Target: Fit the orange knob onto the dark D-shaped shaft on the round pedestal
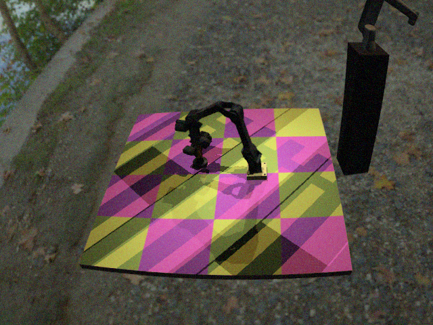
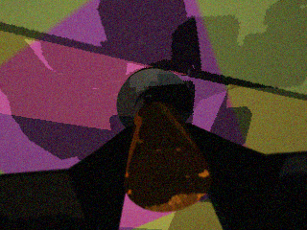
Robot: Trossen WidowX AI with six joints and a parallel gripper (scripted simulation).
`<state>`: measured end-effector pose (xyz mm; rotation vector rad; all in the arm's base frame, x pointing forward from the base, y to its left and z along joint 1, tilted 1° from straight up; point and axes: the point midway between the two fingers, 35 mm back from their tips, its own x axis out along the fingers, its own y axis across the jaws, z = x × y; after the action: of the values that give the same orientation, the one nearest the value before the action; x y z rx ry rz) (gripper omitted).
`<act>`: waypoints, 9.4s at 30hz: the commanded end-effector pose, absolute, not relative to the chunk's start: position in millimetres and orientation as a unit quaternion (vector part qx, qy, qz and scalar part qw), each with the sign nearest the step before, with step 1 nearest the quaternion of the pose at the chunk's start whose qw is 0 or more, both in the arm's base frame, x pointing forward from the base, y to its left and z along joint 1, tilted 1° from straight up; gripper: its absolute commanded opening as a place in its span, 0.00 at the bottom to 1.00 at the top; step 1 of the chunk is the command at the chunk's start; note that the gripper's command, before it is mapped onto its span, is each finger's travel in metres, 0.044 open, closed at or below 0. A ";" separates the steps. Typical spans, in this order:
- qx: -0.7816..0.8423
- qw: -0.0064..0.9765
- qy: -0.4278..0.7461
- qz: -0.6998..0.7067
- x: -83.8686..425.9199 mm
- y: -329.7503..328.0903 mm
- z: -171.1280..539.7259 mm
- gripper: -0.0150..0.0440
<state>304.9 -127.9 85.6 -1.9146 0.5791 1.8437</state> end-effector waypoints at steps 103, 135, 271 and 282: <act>0.154 0.704 0.676 -0.154 301.9 -125.9 90.1 0.25; 0.211 0.689 0.661 -0.209 301.0 -126.1 89.8 0.25; 0.470 0.546 0.521 -0.458 303.9 -127.2 84.8 0.25; 0.470 0.546 0.521 -0.458 301.9 -126.9 84.7 0.25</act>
<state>302.9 -126.8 85.2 -2.4121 -2.6770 2.3448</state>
